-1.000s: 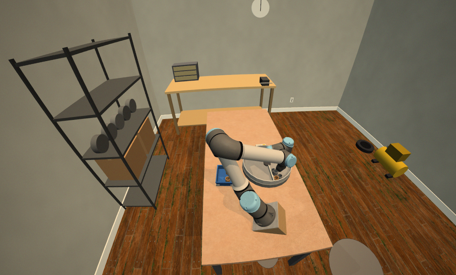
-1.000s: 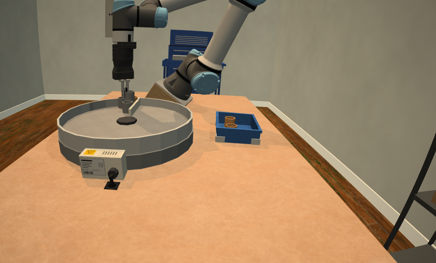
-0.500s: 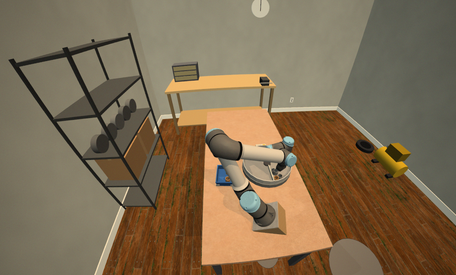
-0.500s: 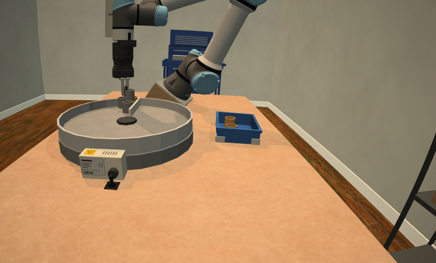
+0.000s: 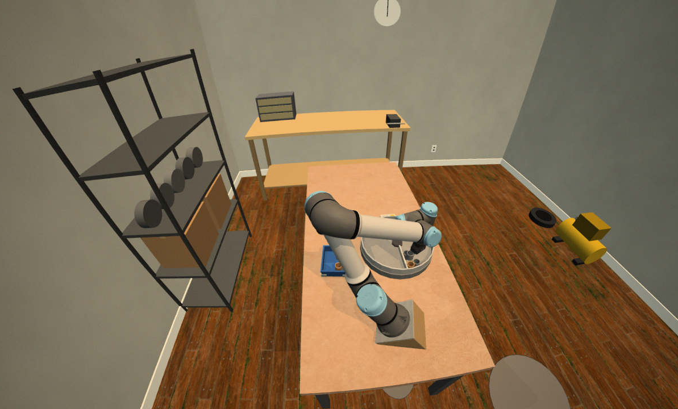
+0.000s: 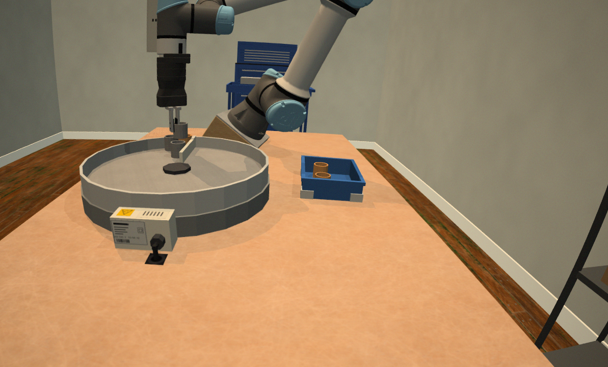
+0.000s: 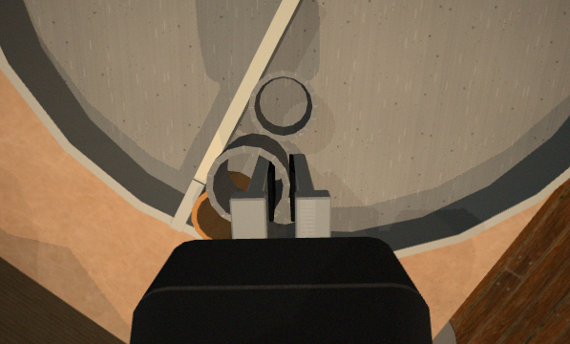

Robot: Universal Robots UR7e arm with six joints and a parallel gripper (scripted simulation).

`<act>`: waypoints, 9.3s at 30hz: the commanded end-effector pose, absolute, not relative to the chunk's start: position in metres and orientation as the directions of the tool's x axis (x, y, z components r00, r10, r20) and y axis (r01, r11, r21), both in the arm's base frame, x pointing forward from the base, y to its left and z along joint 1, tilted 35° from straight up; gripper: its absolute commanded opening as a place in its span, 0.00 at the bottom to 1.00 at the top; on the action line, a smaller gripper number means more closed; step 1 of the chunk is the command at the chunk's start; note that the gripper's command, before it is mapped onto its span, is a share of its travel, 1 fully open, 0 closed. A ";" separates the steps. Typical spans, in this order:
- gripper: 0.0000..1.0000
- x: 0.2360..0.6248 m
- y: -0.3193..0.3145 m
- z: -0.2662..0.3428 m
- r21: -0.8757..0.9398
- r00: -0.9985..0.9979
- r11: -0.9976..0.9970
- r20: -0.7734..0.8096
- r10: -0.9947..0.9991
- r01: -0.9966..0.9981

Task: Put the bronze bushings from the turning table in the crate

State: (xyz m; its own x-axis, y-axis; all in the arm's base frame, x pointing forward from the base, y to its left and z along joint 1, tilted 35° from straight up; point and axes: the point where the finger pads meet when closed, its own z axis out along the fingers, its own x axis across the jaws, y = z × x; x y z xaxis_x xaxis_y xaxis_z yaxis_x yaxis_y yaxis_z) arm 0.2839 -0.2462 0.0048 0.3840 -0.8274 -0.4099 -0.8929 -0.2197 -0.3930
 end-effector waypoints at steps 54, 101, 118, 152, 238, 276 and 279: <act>0.00 0.322 -0.272 0.050 -0.393 0.384 -0.220 -0.408 -0.828 -0.893; 0.00 0.421 -0.269 0.057 -0.394 0.385 -0.221 -0.408 -0.828 -0.892; 0.00 0.427 -0.257 0.038 -0.394 0.384 -0.220 -0.408 -0.828 -0.893; 0.00 0.435 -0.241 0.012 -0.394 0.384 -0.220 -0.408 -0.828 -0.893; 0.47 0.435 -0.241 0.012 -0.394 0.384 -0.220 -0.408 -0.828 -0.893; 0.47 0.436 -0.239 0.009 -0.394 0.384 -0.220 -0.408 -0.828 -0.893; 0.47 0.436 -0.239 0.009 -0.394 0.384 -0.220 -0.408 -0.828 -0.893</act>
